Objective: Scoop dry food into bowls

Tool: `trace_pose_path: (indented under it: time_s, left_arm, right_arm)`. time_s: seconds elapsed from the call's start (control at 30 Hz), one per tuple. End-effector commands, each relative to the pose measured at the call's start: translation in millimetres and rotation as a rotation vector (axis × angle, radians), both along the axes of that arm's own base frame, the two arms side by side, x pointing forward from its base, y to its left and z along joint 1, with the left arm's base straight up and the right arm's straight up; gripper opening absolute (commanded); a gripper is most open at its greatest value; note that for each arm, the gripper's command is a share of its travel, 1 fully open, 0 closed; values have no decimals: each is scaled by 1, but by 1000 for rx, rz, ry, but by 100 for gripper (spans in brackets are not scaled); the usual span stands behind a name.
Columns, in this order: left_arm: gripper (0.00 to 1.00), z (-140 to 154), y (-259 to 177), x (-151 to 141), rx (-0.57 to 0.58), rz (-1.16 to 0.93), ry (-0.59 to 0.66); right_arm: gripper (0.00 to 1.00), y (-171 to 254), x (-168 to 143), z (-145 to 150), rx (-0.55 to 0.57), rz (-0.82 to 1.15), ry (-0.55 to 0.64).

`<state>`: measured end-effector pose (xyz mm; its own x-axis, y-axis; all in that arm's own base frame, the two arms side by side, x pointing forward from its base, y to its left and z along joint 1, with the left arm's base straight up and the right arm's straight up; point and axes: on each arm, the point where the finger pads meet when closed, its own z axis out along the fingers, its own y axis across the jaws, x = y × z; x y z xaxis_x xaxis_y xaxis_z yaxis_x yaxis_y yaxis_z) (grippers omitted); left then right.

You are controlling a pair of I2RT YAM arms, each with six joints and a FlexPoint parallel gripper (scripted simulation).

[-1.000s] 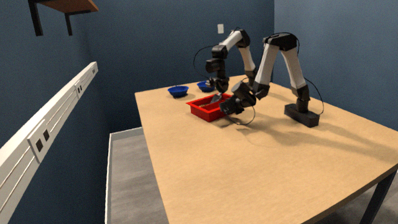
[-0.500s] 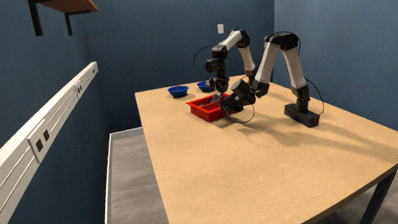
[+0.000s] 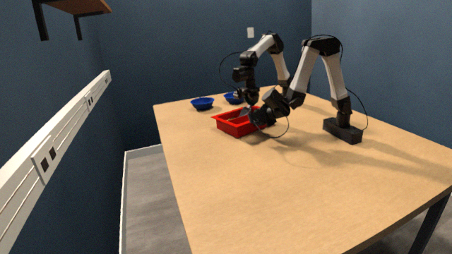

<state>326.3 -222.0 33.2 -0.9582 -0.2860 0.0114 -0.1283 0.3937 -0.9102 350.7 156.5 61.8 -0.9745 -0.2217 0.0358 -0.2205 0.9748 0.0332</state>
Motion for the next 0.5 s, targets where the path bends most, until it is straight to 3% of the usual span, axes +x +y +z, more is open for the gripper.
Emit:
trace_pose_path:
  time_s: [0.0,0.03,0.1,0.47]
  left_arm:
    - [28,24,-8,8,-28,-18,-55]
    - [28,8,1,2,-12,-2,-10]
    - [28,8,-1,0,-12,-9,-9]
    - [28,27,-10,9,-20,-9,-51]
  right_arm:
    - [0,1,2,11,56,17,-29]
    - [0,4,8,7,21,6,-35]
    - [0,7,11,9,17,4,-49]
    - [0,2,12,20,59,6,-59]
